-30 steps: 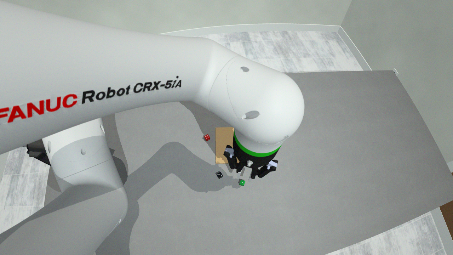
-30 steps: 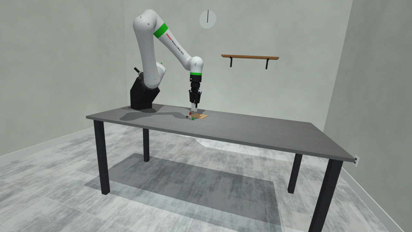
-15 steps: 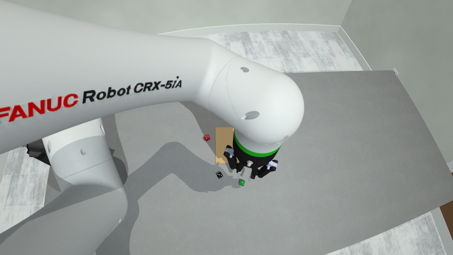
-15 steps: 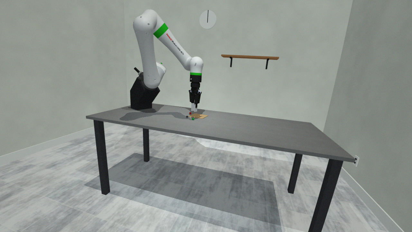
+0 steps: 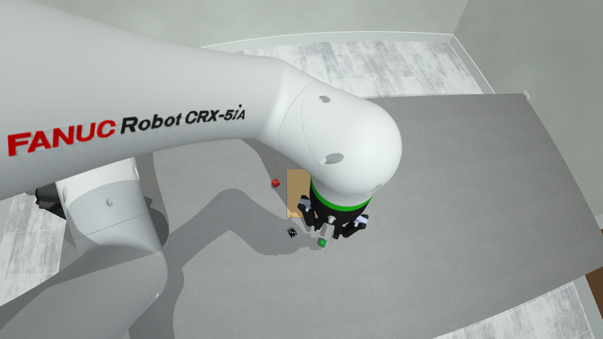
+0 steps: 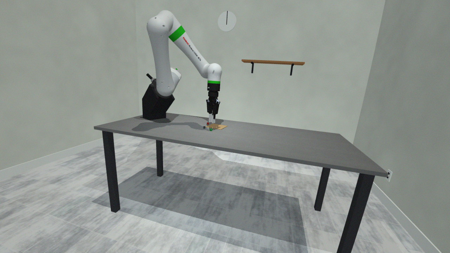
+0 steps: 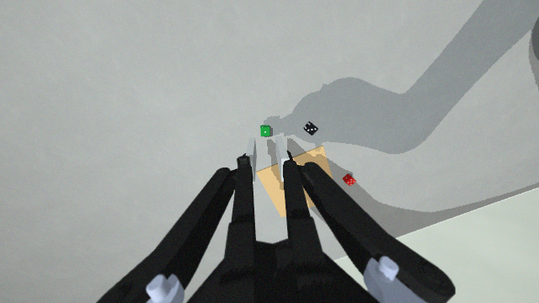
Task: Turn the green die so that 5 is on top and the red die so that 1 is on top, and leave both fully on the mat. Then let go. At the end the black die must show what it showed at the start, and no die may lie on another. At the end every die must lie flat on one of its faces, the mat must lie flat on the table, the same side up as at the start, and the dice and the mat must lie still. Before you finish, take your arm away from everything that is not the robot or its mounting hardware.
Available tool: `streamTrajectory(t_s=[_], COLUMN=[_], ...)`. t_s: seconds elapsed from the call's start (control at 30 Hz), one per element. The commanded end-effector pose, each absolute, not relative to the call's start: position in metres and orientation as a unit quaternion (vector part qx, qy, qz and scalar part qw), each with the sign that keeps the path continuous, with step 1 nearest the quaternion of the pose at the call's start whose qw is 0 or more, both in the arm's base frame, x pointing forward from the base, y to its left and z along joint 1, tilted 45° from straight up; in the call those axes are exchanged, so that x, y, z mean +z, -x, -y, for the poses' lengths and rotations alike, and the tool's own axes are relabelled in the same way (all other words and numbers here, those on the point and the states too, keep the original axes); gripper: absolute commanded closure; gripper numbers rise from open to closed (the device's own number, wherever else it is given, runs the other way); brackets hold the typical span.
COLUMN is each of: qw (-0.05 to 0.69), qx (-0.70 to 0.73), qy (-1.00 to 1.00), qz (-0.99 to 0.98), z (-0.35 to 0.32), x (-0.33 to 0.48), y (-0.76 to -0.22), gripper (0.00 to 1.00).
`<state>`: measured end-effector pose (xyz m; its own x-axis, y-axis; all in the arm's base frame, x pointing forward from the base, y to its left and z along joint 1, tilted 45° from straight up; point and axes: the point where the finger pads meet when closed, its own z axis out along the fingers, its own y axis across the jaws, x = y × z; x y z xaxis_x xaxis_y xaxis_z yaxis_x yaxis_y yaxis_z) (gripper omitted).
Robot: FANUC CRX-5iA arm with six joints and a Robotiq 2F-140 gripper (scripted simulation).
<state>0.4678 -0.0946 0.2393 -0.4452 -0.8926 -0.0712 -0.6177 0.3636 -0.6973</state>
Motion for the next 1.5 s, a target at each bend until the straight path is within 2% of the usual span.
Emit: streamTrajectory(t_s=[0.0, 1.47], qw=[0.227, 0.227], qx=[-0.304, -0.304], qy=[0.476, 0.476], qz=[-0.794, -0.794], z=[0.096, 0.104], x=[0.236, 0.210], y=[-0.471, -0.494], gripper=[0.81, 0.81])
